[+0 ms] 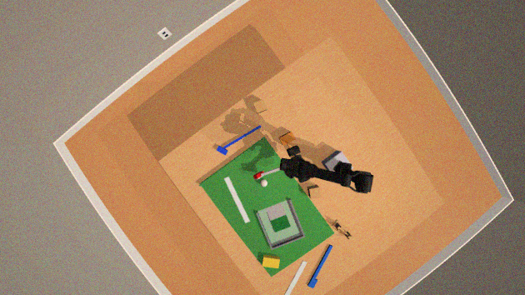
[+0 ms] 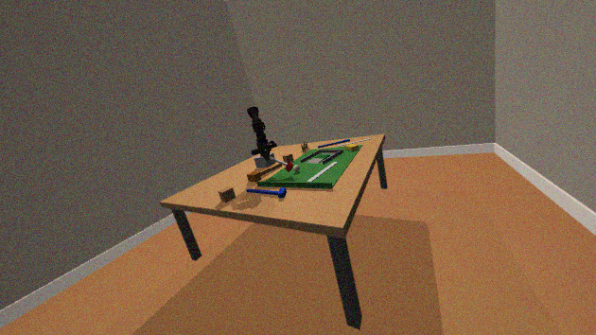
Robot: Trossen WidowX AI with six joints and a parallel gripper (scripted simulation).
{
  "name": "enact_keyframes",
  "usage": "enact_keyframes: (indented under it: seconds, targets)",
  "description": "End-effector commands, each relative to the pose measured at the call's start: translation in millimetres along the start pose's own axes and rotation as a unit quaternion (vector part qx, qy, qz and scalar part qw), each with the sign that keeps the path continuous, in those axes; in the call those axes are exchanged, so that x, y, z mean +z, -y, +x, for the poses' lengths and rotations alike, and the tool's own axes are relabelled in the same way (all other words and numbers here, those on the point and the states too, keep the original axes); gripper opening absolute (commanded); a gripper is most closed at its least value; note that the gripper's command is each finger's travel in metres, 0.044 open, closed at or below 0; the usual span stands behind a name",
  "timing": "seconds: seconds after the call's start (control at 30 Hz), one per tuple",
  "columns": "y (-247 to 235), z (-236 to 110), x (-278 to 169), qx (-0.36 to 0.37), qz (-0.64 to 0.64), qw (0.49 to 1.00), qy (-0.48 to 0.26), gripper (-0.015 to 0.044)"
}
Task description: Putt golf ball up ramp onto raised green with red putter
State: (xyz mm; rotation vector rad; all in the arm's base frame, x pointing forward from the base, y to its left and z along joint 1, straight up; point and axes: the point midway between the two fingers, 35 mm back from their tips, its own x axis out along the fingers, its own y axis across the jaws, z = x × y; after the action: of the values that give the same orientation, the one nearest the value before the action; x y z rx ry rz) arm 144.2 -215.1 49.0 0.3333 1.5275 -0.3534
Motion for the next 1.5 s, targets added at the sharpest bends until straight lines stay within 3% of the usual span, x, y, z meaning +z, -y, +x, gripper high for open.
enact_keyframes:
  seconds: [0.0,0.7,1.23,1.37,1.47]
  targets:
    - [0,6,0,0.000,0.003,1.000,0.001,0.0000]
    - [0,19,-1,0.001,0.000,1.000,-0.001,0.0000]
    - [30,23,0,-0.001,0.003,1.000,0.001,0.0000]
    - [25,24,-1,0.002,0.004,1.000,-0.002,0.0000]
    - [-5,23,6,0.002,0.003,1.000,-0.001,0.0000]
